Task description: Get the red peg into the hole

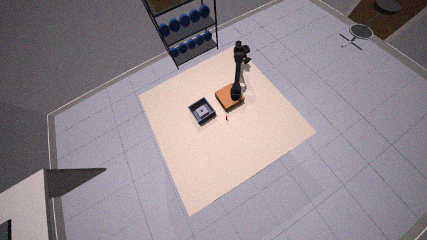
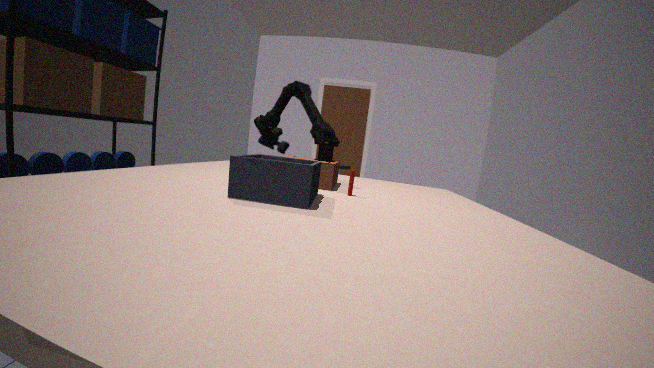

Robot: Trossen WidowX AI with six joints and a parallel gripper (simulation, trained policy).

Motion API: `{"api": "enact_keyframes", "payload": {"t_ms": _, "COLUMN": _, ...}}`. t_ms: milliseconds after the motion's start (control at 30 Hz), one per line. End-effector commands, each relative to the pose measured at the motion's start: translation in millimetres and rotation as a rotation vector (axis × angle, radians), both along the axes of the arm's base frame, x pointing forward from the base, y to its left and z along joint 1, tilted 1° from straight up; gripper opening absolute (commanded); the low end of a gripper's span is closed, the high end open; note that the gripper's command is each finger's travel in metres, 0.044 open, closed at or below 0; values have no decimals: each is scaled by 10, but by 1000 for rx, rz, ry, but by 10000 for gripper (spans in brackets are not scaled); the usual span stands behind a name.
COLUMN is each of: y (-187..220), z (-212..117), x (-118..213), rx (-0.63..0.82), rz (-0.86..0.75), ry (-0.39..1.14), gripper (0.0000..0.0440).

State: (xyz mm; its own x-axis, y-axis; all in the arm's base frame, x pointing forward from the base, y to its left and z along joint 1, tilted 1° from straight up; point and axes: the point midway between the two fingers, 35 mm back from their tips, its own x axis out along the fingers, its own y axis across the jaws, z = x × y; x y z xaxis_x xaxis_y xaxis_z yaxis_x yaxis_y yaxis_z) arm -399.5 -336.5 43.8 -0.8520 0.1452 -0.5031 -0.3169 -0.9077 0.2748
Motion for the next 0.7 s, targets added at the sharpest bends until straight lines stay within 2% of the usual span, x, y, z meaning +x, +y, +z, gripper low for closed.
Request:
{"api": "enact_keyframes", "payload": {"t_ms": 0, "y": -52, "z": -3, "x": 55, "rx": 10, "rz": 23, "ry": -8, "gripper": 413}}
{"api": "enact_keyframes", "payload": {"t_ms": 100, "y": -250, "z": -3, "x": 296, "rx": 48, "rz": 106, "ry": -37, "gripper": 434}}
{"api": "enact_keyframes", "payload": {"t_ms": 233, "y": -586, "z": 23, "x": 751, "rx": 92, "rz": 236, "ry": -63, "gripper": 440}}
{"api": "enact_keyframes", "payload": {"t_ms": 467, "y": -1070, "z": 115, "x": 1688, "rx": 160, "rz": 469, "ry": -95, "gripper": 440}}
{"api": "enact_keyframes", "payload": {"t_ms": 667, "y": -1306, "z": 202, "x": 2540, "rx": 224, "rz": 667, "ry": -114, "gripper": 440}}
